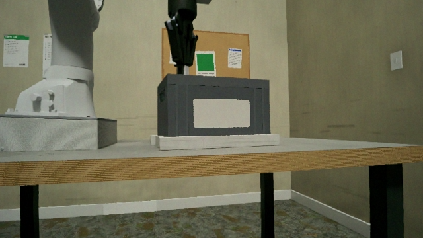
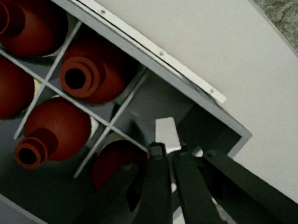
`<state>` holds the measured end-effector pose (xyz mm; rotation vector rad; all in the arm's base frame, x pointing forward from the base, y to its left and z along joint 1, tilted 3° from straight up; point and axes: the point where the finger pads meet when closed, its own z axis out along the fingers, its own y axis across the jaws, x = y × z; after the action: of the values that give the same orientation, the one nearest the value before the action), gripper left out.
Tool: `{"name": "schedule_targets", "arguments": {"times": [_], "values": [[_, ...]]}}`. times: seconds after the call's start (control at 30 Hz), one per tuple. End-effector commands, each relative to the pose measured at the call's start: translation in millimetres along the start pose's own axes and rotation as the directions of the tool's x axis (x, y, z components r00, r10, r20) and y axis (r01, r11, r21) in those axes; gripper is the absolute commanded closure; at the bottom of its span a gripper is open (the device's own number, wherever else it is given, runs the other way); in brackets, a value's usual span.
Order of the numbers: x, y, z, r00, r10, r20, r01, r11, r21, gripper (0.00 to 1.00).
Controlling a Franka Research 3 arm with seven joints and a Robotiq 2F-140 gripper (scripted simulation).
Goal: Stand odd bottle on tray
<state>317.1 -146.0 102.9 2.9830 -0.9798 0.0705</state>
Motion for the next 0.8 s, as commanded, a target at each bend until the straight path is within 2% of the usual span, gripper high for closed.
{"name": "schedule_targets", "arguments": {"times": [0.0, 0.7, 0.73, 0.77], "values": [[-0.8, 0.2, 1.4, 1.0, -0.006, 0.001, 0.006, 1.0, -0.001, 0.9], [-0.8, 0.2, 1.4, 1.0, -0.006, 0.001, 0.006, 1.0, -0.001, 0.9], [-0.8, 0.2, 1.4, 1.0, -0.006, 0.001, 0.006, 1.0, -0.001, 0.56], [-0.8, 0.2, 1.4, 1.0, -0.006, 0.001, 0.006, 1.0, -0.001, 0.56]]}}
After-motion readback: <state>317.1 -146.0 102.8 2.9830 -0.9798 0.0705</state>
